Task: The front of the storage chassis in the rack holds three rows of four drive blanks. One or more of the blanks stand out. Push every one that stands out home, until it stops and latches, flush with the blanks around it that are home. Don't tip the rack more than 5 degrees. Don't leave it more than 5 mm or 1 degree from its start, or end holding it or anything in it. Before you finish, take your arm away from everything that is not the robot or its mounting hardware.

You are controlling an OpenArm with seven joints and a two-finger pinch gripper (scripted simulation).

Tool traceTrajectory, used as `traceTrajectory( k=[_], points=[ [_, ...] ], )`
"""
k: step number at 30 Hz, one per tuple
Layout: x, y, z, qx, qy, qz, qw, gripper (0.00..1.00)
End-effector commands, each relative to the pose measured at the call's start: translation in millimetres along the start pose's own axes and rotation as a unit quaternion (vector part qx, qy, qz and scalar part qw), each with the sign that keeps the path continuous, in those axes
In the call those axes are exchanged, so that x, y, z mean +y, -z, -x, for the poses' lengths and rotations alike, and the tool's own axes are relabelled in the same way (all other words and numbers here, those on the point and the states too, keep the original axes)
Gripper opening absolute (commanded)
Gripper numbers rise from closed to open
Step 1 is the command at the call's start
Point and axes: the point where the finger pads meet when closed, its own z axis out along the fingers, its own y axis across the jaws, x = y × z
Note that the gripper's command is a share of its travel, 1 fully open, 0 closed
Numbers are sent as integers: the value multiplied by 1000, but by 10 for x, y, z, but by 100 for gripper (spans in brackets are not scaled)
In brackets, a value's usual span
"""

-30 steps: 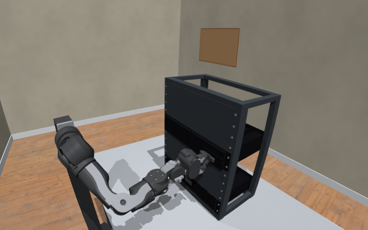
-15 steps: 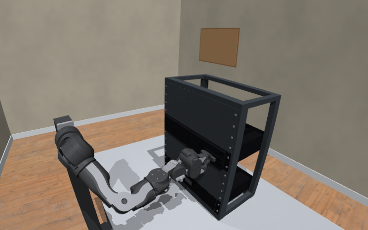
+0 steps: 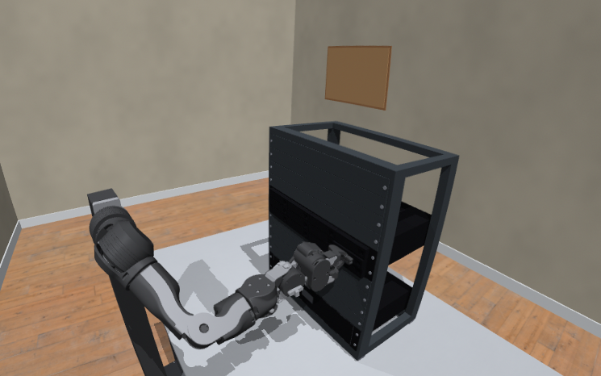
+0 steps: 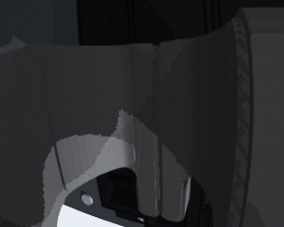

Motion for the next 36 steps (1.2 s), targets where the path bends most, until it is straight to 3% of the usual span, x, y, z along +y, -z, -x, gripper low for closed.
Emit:
traceTrajectory(
  k=[1, 36],
  points=[
    [1, -11, -15, 2, 1, -1, 1000, 0],
    [3, -71, -20, 3, 1, -1, 1000, 0]
  ],
)
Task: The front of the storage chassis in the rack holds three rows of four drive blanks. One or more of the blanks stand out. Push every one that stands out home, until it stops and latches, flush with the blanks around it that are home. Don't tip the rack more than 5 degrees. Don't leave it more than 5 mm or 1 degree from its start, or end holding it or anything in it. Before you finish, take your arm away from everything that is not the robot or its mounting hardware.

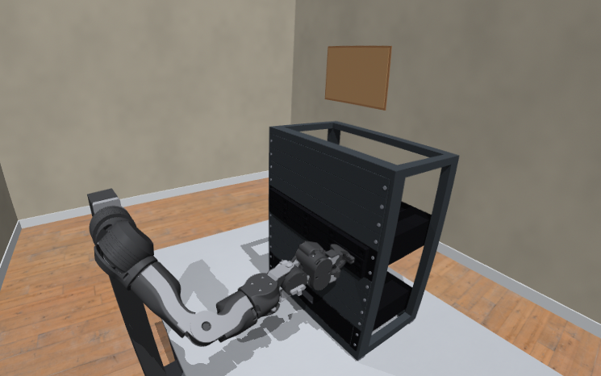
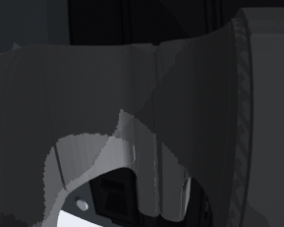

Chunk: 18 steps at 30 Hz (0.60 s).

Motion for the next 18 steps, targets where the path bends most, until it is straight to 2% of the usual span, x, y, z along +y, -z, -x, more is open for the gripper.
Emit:
traceTrajectory(
  k=[1, 18],
  points=[
    [6, -8, -18, 2, 0, -1, 1000, 0],
    [12, -36, -28, 3, 0, -1, 1000, 0]
  ],
)
